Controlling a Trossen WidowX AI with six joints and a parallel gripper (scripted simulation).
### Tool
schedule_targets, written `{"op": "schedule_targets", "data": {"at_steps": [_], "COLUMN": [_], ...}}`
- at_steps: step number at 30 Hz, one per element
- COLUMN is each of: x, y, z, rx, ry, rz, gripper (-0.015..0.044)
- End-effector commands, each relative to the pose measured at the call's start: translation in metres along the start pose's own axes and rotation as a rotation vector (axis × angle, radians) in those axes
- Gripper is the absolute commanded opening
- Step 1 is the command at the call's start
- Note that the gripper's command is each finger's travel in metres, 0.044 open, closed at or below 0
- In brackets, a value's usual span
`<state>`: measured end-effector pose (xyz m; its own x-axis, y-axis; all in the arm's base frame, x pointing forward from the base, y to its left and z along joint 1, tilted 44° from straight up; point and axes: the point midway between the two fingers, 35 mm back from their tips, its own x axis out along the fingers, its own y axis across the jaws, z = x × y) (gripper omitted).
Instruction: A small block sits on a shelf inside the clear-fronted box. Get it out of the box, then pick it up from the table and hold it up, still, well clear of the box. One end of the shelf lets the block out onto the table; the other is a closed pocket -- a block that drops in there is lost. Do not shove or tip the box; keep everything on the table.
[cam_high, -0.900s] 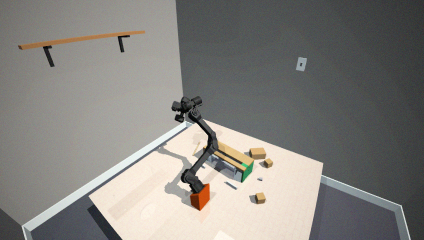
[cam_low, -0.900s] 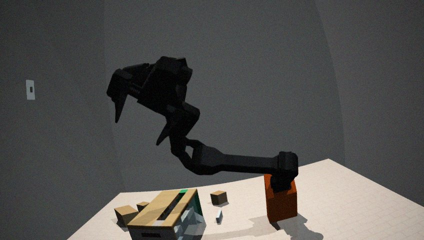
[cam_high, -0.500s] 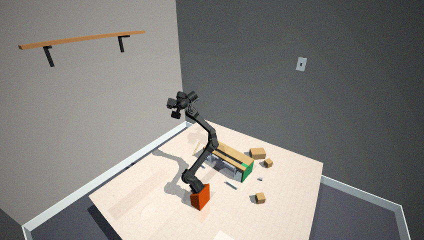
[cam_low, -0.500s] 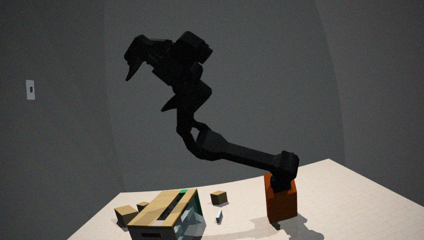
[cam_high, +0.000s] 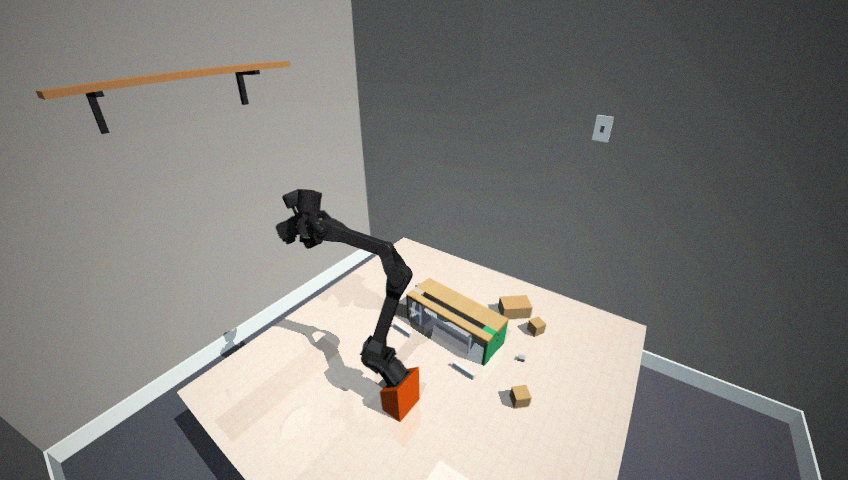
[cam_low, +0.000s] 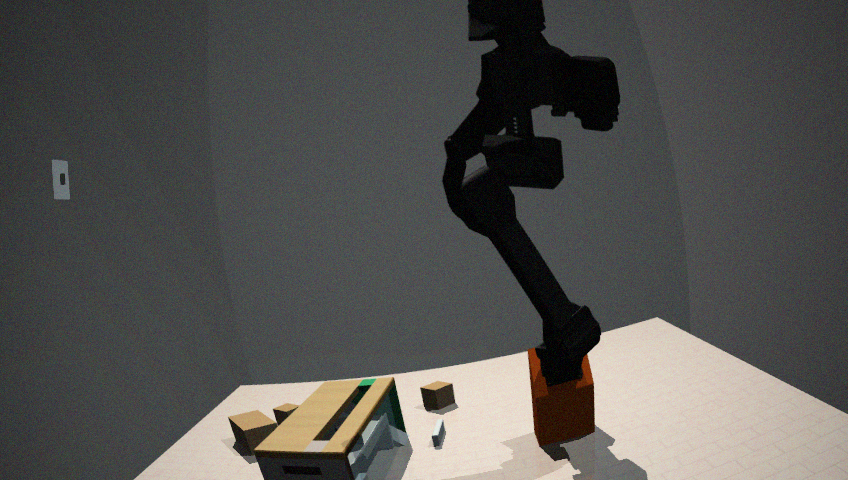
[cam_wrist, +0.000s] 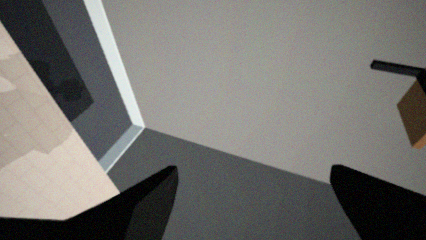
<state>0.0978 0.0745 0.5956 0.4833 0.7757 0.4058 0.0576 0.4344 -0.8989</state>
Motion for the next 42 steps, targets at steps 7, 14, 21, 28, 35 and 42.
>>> {"op": "schedule_targets", "data": {"at_steps": [7, 14, 21, 28, 35, 42], "x": [0.063, 0.104, 0.115, 0.097, 0.047, -0.03], "y": [0.09, 0.172, 0.243, 0.309, 0.364, 0.401], "z": [0.059, 0.025, -0.044, -0.126, -0.202, -0.262], "rx": [-0.388, -0.48, -0.449, -0.275, -0.033, 0.368], "ry": [0.046, 0.141, 0.275, 0.448, 0.593, 0.753], "rz": [0.207, 0.461, 0.723, 0.993, 1.255, 1.433], "gripper": [0.04, 0.04, 0.04, 0.04, 0.04, 0.04]}}
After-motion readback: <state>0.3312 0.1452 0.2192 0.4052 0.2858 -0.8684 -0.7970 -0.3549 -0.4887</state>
